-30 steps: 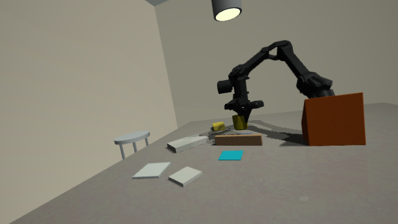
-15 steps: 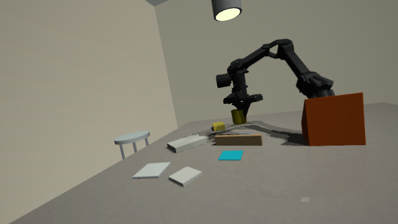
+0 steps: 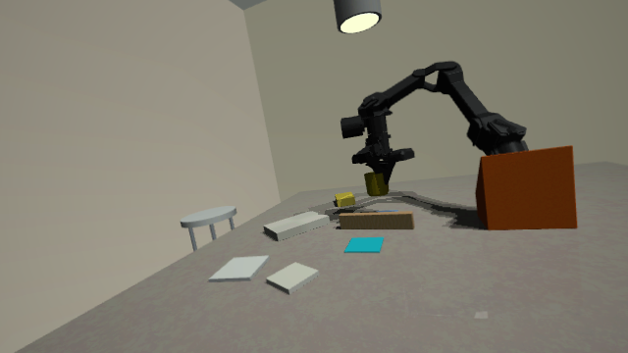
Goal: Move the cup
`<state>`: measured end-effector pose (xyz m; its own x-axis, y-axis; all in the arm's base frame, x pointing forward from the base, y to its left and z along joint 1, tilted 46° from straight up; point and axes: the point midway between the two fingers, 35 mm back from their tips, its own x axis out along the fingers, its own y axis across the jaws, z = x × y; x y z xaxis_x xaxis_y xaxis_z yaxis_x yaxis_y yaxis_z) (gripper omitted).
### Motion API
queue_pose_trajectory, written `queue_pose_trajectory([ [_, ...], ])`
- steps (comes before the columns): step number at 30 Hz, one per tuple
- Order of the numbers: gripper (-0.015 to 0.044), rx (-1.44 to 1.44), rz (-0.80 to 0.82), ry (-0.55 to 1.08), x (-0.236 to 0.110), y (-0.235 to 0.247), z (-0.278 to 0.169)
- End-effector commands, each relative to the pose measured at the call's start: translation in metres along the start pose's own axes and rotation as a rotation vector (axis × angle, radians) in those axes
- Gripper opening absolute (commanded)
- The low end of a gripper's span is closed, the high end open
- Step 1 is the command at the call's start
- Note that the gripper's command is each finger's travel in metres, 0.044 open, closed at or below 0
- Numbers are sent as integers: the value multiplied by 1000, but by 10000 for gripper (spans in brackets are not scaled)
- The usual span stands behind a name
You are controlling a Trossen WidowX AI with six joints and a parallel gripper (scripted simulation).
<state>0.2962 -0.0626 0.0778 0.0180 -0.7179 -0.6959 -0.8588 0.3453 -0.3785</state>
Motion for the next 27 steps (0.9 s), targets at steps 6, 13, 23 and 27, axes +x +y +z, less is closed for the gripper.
queue_pose_trajectory([
  [6,0,4,6,-3,0,9,20],
  [13,0,5,7,-4,-1,17,36],
  [23,0,6,9,-6,-2,28,60],
  [27,0,6,9,-6,-3,33,69],
])
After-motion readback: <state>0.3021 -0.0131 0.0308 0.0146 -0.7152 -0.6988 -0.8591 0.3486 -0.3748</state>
